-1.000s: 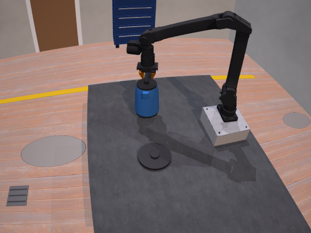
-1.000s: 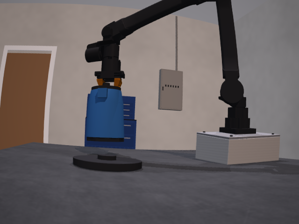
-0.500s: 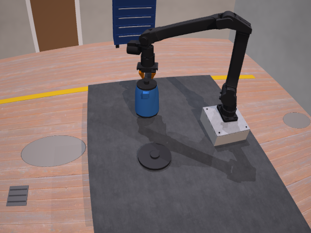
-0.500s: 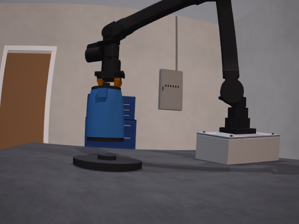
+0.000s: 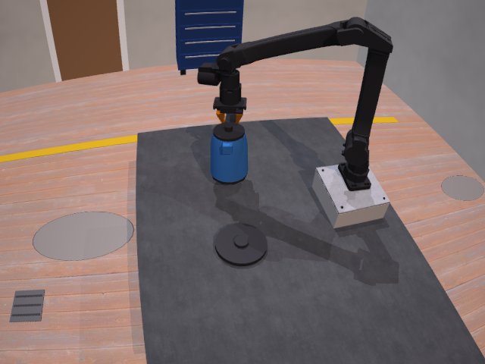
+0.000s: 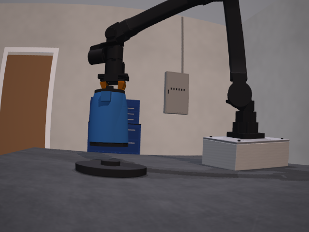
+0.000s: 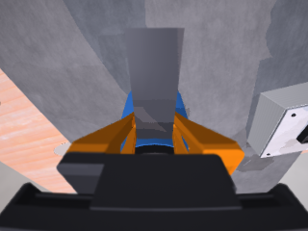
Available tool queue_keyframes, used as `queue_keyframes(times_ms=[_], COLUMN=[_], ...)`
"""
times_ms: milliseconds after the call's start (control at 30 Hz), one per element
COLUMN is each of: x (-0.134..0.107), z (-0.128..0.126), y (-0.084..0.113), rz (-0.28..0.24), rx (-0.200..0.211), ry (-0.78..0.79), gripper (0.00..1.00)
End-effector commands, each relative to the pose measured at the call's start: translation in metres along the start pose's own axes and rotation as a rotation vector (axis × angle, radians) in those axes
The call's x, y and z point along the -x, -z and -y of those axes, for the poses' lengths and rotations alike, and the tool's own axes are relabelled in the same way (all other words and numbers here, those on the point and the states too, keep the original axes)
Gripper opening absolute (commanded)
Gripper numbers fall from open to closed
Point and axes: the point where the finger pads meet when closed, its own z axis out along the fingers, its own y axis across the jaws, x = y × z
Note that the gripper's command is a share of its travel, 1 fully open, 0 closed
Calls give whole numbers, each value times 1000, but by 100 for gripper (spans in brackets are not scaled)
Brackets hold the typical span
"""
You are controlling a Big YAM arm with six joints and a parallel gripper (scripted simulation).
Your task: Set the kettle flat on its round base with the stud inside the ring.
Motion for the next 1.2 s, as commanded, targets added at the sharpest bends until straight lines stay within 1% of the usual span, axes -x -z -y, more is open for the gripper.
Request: queue_keyframes(times_ms=[0,233,467,600,733,833,967,1000,1100,1133,1167], x=[4,3,-4,-7,-9,-14,-17,-13,-24,-26,-27], z=[-14,-13,-9,-12,-7,-11,-8,-17,-1,0,-4], y=[36,35,29,31,27,31,28,40,23,23,28], rz=[23,22,18,19,16,19,17,24,13,12,15], rx=[87,85,72,79,70,82,76,101,58,56,68], ry=[15,16,18,9,2,9,9,2,7,7,8], gripper=[0,0,0,0,0,0,0,0,0,0,0])
